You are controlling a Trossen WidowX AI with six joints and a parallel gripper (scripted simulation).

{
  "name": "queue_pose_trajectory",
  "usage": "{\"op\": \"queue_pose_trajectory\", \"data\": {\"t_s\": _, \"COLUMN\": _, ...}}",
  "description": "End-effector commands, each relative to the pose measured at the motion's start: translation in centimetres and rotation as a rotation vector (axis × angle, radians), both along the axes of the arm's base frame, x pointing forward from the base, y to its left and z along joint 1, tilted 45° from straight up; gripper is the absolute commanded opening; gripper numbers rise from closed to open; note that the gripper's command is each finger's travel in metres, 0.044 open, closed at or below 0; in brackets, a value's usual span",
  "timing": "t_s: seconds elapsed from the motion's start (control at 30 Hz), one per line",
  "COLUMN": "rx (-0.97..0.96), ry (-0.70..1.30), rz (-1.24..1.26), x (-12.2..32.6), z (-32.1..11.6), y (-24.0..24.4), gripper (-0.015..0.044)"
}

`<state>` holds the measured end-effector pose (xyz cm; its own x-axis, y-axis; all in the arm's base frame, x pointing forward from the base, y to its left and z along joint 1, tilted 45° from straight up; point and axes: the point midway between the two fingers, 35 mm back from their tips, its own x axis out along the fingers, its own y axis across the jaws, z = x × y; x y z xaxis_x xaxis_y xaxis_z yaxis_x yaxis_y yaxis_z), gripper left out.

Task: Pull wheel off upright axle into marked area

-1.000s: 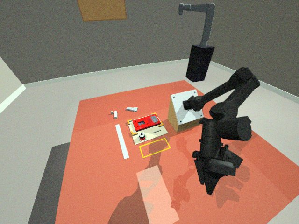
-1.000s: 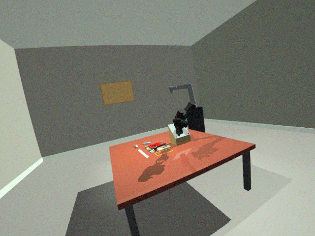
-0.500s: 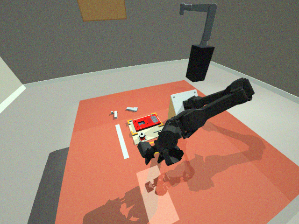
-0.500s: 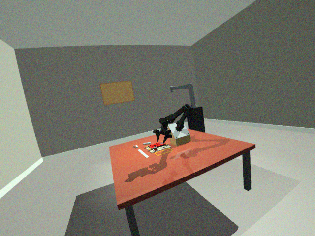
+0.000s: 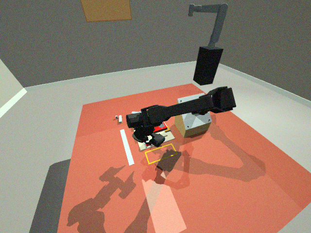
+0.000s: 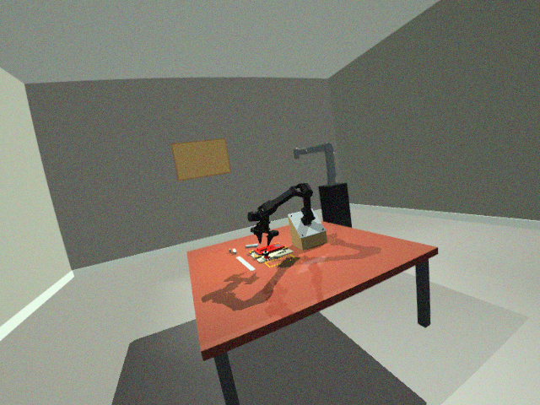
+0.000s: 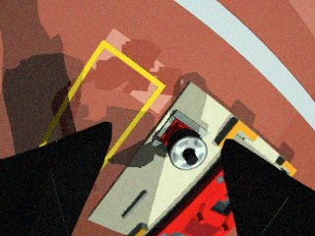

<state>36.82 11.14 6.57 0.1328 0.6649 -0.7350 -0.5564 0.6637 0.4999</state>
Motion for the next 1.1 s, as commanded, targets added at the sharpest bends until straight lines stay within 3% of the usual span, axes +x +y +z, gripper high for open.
{"op": "queue_pose_trajectory", "data": {"t_s": 0.0, "rx": 0.039, "ry": 0.277, "rz": -0.151, "x": -0.8, "z": -3.3, "y": -2.5, "gripper": 0.03}}
{"op": "queue_pose_trajectory", "data": {"t_s": 0.13, "rx": 0.068, "ry": 0.483, "rz": -0.265, "x": -1.8, "z": -5.4, "y": -4.2, "gripper": 0.03}}
{"op": "queue_pose_trajectory", "data": {"t_s": 0.47, "rx": 0.067, "ry": 0.483, "rz": -0.265, "x": -1.4, "z": -5.4, "y": -3.7, "gripper": 0.03}}
{"op": "queue_pose_trajectory", "data": {"t_s": 0.93, "rx": 0.071, "ry": 0.484, "rz": -0.264, "x": -1.5, "z": -10.3, "y": 1.5, "gripper": 0.03}}
{"op": "queue_pose_trajectory", "data": {"t_s": 1.07, "rx": 0.063, "ry": 0.479, "rz": -0.255, "x": -1.5, "z": -9.9, "y": 1.3, "gripper": 0.0215}}
